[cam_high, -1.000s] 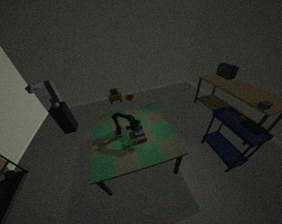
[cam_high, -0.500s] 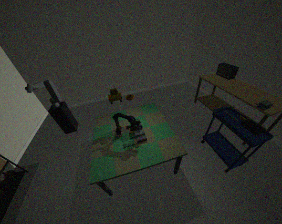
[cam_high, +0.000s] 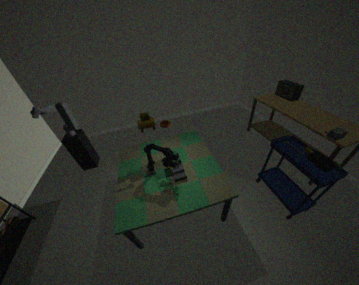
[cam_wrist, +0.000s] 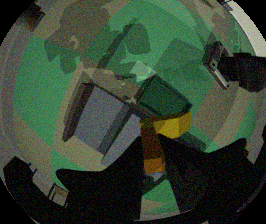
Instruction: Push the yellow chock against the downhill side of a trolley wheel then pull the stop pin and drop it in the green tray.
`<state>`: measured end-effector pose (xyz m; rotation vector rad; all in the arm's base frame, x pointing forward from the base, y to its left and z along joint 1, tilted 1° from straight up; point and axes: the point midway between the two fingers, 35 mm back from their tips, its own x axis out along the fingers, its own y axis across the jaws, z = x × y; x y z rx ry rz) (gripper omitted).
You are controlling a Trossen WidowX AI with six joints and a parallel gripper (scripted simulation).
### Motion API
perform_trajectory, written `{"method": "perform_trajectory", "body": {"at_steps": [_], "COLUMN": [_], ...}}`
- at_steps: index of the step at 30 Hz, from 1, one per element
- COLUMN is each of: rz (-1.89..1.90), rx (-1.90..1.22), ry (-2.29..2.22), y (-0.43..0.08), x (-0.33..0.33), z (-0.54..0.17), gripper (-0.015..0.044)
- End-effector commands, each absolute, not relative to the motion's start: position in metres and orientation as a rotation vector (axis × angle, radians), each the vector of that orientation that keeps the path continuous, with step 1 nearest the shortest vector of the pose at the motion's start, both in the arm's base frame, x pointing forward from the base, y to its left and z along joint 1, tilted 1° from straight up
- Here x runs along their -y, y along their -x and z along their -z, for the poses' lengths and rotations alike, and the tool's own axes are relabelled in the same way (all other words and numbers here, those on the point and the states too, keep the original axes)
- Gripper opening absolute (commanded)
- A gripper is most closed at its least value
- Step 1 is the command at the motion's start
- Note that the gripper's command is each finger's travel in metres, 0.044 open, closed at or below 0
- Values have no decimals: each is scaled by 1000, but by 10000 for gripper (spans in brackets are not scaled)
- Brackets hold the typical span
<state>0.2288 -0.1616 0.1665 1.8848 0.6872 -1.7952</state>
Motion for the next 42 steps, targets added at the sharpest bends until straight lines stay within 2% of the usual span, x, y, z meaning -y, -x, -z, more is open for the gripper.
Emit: {"method": "perform_trajectory", "body": {"at_steps": [1,17,42], "rz": [1887,2230,2229], "rx": [-581,-87,-80], "ry": [-1991,-2333,-2339], "y": [-230,-230,-259], "x": [162,164,167], "z": [-167,-167,-156], "gripper": [0,0,0]}}
